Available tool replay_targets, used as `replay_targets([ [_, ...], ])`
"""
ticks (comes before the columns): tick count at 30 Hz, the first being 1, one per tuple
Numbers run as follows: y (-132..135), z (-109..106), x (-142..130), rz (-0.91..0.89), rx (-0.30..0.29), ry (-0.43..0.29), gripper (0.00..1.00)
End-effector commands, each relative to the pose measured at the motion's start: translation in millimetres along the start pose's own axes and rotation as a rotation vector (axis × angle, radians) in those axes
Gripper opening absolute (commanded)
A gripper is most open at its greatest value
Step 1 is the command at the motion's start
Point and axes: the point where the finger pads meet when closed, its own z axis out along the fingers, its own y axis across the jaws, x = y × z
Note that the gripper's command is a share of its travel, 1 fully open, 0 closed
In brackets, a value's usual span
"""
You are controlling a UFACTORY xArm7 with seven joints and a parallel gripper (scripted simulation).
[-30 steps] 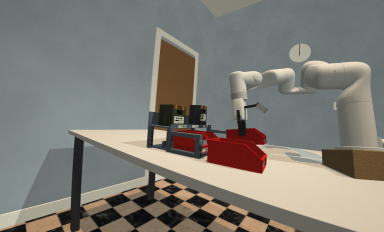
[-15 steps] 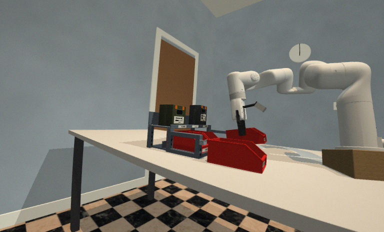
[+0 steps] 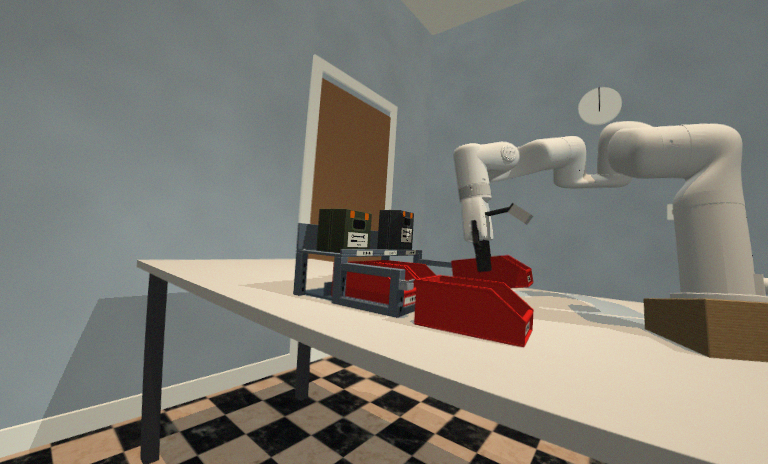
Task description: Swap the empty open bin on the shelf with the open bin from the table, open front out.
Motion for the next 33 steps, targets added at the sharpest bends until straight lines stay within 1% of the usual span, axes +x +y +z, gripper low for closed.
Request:
replay_targets([
  [1,0,-2,-2,0.000,0.000,-0.004,0.00],
  [24,0,-3,-10,0.000,0.000,-0.004,0.00],
  [33,0,-5,-18,0.000,0.000,-0.004,0.00],
])
